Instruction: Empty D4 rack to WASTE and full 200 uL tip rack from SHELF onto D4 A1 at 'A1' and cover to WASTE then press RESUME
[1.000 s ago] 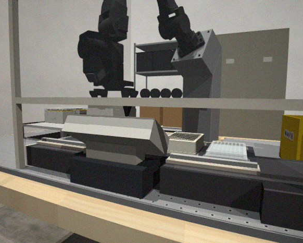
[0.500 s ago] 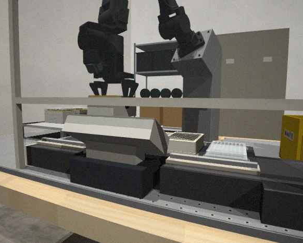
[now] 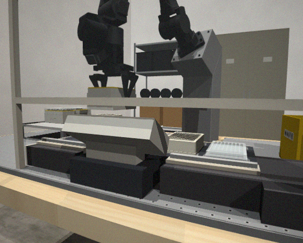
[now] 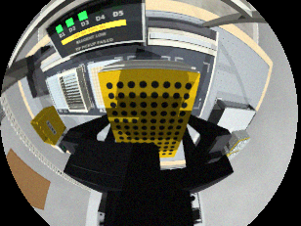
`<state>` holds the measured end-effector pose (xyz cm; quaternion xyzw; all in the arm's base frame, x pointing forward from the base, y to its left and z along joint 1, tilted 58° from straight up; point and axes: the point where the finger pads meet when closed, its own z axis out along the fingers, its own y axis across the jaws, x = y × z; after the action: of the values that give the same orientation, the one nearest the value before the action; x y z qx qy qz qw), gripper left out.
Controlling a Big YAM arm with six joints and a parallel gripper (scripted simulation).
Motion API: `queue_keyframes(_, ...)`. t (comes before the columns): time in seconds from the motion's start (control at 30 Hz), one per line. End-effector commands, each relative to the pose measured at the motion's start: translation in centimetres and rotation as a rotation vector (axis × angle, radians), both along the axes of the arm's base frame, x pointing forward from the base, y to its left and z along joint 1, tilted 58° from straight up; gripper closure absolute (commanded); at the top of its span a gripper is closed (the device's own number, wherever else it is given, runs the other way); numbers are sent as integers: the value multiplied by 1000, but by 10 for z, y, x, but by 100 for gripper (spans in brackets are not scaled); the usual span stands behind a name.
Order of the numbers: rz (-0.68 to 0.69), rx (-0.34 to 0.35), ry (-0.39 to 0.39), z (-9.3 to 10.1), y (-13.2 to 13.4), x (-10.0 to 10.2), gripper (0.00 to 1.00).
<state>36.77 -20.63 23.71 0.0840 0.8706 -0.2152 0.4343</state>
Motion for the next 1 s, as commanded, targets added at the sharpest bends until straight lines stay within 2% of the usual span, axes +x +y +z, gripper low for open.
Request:
queue_keyframes(0.0, 3, 4, -19, 9, 8, -5, 100)
queue_keyframes(0.97, 1, 3, -22, 32, 26, -35, 100)
